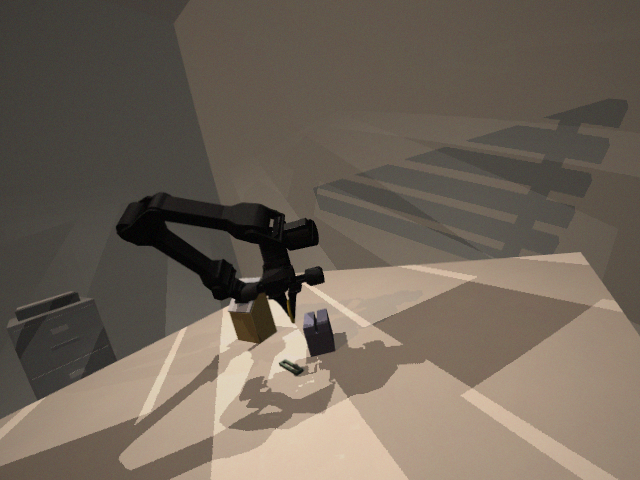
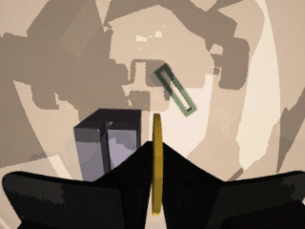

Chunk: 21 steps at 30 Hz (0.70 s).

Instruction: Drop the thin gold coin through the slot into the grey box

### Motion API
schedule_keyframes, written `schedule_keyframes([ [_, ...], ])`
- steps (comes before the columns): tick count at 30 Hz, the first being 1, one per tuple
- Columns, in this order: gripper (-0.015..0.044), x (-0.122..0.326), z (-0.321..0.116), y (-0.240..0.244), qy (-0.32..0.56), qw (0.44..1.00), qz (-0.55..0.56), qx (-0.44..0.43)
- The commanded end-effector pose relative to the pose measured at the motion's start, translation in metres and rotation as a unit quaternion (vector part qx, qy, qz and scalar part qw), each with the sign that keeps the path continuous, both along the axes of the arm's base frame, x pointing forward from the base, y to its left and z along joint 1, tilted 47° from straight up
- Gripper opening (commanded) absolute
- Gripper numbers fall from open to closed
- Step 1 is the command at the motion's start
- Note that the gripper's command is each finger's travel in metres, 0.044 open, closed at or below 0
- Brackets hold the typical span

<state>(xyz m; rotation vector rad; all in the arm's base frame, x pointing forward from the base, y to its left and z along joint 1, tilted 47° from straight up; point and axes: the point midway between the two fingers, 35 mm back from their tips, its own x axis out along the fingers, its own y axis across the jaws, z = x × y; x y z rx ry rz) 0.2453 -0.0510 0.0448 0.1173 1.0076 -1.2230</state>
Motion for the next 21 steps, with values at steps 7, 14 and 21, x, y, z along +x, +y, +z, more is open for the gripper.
schedule_keyframes([
  [7, 0.0, 0.008, -0.019, 0.019, -0.004, 1.0, -0.001, 0.002],
  [14, 0.0, 0.01, -0.032, 0.032, -0.004, 1.0, -0.001, 0.001],
  [21, 0.0, 0.01, -0.046, 0.044, -0.005, 1.0, -0.002, -0.001],
])
